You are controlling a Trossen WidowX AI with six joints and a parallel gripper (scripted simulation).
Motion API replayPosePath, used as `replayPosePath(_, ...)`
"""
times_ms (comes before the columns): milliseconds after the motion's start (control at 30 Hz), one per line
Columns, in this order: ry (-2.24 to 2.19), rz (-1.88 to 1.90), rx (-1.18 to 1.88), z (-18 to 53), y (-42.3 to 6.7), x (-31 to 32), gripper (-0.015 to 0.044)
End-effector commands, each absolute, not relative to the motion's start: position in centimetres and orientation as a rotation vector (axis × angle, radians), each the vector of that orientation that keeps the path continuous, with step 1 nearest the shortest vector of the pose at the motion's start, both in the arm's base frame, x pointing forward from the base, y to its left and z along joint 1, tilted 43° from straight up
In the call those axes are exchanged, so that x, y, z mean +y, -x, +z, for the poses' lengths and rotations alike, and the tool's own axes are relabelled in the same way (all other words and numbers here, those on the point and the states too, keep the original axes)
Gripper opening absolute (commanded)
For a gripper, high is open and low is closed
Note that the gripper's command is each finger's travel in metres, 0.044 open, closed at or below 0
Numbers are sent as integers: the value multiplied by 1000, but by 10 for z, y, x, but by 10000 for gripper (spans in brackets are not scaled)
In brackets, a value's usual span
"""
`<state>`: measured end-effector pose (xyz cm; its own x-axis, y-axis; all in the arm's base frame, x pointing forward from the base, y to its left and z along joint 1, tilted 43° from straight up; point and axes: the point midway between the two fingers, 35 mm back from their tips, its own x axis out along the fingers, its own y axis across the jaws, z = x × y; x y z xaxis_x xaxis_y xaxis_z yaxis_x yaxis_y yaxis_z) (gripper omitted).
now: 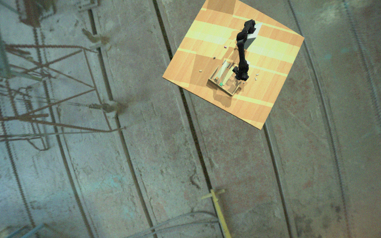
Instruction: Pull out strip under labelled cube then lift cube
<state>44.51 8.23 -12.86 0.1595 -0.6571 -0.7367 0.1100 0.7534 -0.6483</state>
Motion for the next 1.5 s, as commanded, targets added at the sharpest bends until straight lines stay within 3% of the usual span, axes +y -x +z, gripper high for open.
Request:
replayPosePath(0,509,-583,1305,-128,-445,82,112)
replayPosePath(100,509,-583,1305,-128,-445,82,92)
replayPosePath(233,509,-583,1305,-127,-443,83,0)
replayPosePath(1467,519,-584,1313,-88,-341,78,0)
